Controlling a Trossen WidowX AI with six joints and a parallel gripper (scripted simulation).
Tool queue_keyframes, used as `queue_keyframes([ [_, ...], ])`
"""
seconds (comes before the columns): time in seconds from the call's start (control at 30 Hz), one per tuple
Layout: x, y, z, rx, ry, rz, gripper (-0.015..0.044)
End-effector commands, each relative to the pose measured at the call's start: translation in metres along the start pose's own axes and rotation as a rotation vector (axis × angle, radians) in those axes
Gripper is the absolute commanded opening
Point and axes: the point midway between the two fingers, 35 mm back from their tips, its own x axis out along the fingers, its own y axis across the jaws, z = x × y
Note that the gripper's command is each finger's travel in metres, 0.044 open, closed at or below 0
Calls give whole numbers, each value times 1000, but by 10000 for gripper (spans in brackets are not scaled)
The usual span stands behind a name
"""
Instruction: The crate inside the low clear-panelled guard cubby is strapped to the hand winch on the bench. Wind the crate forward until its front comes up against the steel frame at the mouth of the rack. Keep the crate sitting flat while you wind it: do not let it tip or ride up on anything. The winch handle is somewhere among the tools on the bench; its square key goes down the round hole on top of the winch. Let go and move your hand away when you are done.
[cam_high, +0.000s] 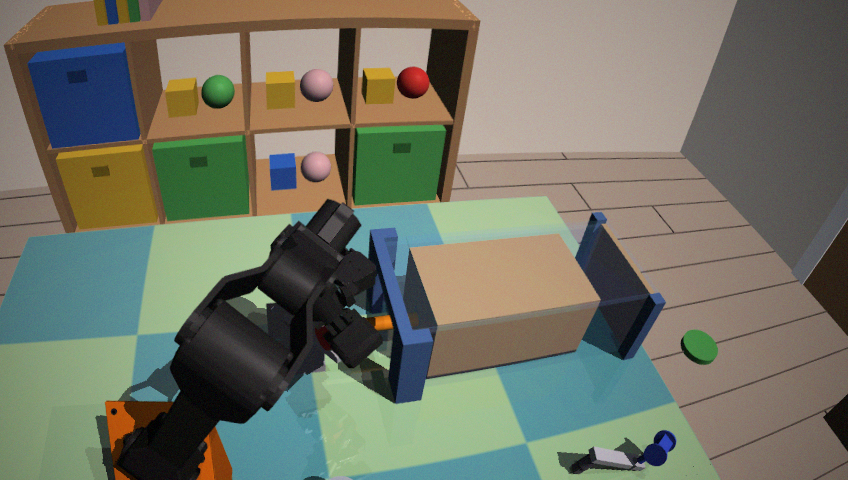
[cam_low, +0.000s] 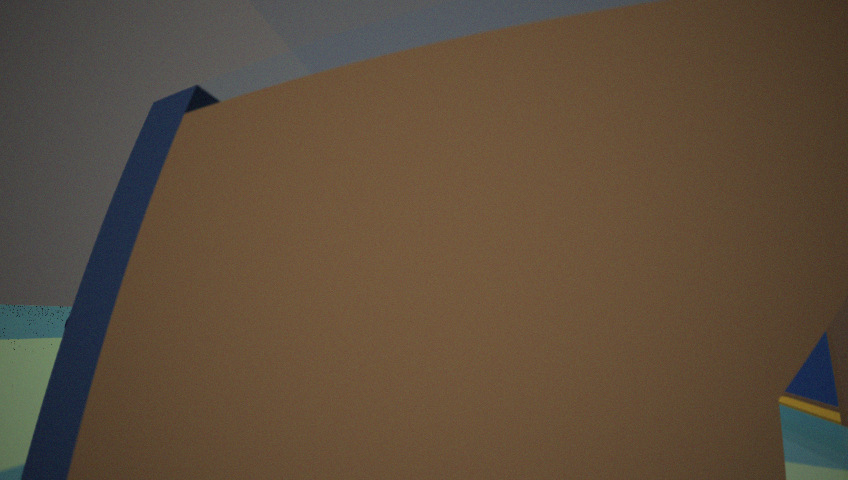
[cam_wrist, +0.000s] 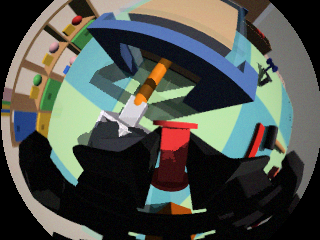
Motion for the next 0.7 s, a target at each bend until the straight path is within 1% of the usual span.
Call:
queue_keyframes([
  [0.0,5,4,8,11,-2,8,0],
  [0.67,14,15,28,12,-3,8,0],
])
